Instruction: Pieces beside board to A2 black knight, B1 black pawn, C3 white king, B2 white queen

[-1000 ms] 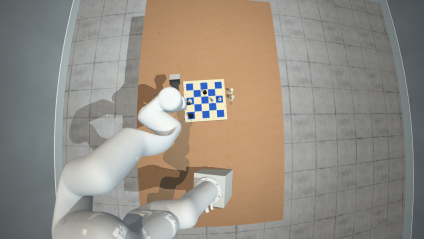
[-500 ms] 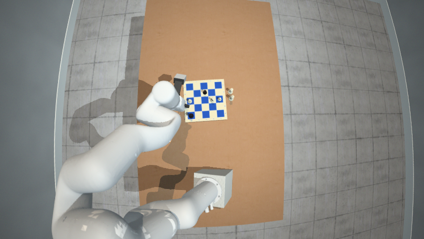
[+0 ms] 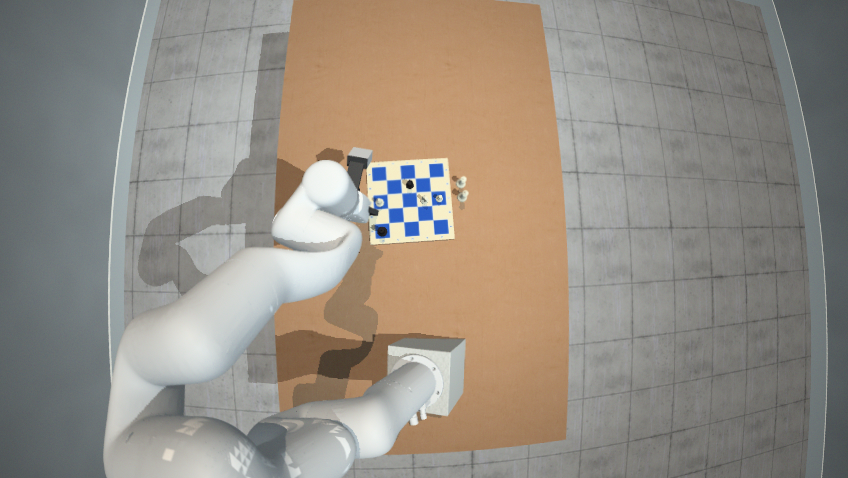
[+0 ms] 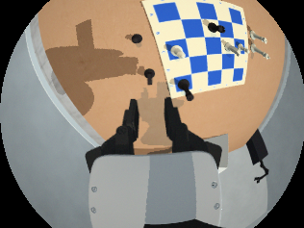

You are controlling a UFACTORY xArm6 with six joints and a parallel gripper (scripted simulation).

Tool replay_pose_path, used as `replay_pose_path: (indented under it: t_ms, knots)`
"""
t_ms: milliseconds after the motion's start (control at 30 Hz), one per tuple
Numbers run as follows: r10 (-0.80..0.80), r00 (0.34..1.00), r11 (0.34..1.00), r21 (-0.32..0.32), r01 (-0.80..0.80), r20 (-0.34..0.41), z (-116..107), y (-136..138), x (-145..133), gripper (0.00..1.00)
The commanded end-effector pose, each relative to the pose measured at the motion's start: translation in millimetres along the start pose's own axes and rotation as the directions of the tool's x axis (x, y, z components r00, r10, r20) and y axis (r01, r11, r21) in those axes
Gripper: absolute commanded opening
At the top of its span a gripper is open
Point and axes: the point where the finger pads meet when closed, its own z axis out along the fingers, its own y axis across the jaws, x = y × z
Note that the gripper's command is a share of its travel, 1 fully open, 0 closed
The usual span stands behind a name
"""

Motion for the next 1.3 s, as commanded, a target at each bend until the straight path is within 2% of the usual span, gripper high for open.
replay_pose_path:
  t_ms: [0, 567, 1267]
  knots:
    - [-0.001, 1.0, 1.0, 0.001, 0.001, -0.003, -0.9, -0.6, 1.2, 0.37]
    - [0.0, 1.0, 1.0, 0.001, 0.0, -0.003, 9.7, -0.7, 1.3, 0.37]
    - [0.0, 1.0, 1.0, 0.001, 0.0, -0.003, 38.2, -1.0, 1.4, 0.37]
